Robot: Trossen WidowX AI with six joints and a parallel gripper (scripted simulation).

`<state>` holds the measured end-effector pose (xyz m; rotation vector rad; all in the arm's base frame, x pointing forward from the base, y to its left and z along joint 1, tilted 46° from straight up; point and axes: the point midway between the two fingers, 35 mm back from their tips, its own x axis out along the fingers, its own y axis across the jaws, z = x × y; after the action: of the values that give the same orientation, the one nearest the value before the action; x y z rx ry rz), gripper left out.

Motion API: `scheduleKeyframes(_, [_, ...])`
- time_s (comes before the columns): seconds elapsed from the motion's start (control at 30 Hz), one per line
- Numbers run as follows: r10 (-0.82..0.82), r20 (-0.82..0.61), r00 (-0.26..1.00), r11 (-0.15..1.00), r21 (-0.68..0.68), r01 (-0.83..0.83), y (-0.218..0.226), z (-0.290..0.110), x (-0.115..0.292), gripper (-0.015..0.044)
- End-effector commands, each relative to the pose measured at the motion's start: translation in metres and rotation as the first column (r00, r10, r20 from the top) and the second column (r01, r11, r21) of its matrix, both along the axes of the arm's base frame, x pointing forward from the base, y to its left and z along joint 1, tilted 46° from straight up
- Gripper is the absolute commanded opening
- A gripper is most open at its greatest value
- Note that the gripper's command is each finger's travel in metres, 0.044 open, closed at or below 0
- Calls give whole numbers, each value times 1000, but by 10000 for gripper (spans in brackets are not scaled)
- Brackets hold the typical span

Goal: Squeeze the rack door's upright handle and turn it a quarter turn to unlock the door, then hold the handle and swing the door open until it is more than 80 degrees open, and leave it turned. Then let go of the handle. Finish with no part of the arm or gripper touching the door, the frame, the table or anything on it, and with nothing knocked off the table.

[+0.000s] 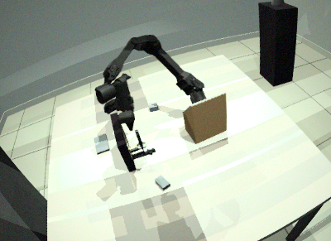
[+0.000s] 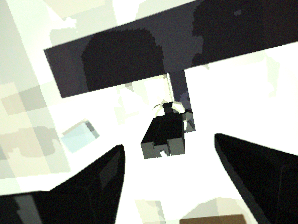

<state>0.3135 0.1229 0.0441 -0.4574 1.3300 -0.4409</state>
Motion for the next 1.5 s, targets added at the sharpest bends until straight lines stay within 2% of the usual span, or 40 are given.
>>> scheduleKeyframes(0.0, [14, -51, 999, 994, -103, -20, 4, -8, -7, 284])
scheduleKeyframes(0.2, [30, -98, 995, 979, -197, -49, 9, -14, -14, 284])
scheduleKeyframes(1.47, [31, -97, 995, 979, -197, -50, -27, -52, -5, 284])
